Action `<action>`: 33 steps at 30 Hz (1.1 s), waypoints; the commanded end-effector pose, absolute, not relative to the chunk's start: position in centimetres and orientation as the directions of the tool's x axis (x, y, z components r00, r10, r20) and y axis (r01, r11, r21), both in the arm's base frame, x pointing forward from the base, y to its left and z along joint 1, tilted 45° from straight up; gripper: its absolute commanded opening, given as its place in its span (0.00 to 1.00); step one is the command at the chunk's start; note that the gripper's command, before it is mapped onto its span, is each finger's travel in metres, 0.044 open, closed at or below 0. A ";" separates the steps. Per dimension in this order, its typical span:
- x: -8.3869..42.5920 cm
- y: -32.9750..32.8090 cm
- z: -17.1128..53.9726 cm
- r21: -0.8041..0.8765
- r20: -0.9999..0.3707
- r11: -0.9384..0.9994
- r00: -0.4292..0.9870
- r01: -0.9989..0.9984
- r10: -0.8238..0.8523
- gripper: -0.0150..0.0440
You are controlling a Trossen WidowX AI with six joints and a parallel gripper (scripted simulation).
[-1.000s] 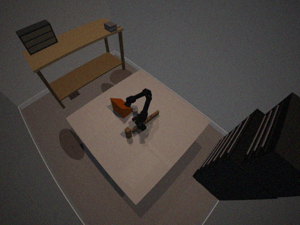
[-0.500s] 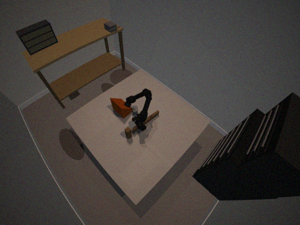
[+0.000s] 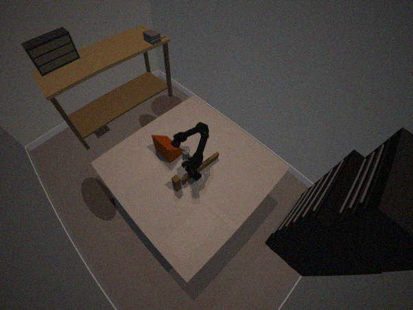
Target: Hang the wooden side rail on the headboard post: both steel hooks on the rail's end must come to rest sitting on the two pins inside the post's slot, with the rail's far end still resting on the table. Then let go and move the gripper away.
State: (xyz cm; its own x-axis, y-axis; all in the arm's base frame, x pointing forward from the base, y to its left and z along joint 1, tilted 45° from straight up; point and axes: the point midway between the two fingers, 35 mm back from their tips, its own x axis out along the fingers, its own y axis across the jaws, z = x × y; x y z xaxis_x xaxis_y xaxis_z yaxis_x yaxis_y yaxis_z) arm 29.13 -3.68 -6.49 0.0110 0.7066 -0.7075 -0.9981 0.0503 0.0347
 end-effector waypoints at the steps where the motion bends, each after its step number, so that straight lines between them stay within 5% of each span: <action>1: 29.3 -4.2 -6.5 0.027 -0.714 0.056 0.020 -0.998 0.700 0.25; 33: 29.3 -4.5 -6.7 0.027 -0.714 0.056 0.020 -0.998 0.700 0.25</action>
State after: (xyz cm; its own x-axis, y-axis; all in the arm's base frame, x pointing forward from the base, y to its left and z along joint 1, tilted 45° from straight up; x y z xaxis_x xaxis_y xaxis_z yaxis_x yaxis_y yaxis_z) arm 29.14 -3.94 -6.68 0.0113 0.7063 -0.7078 -0.9982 0.0502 0.0341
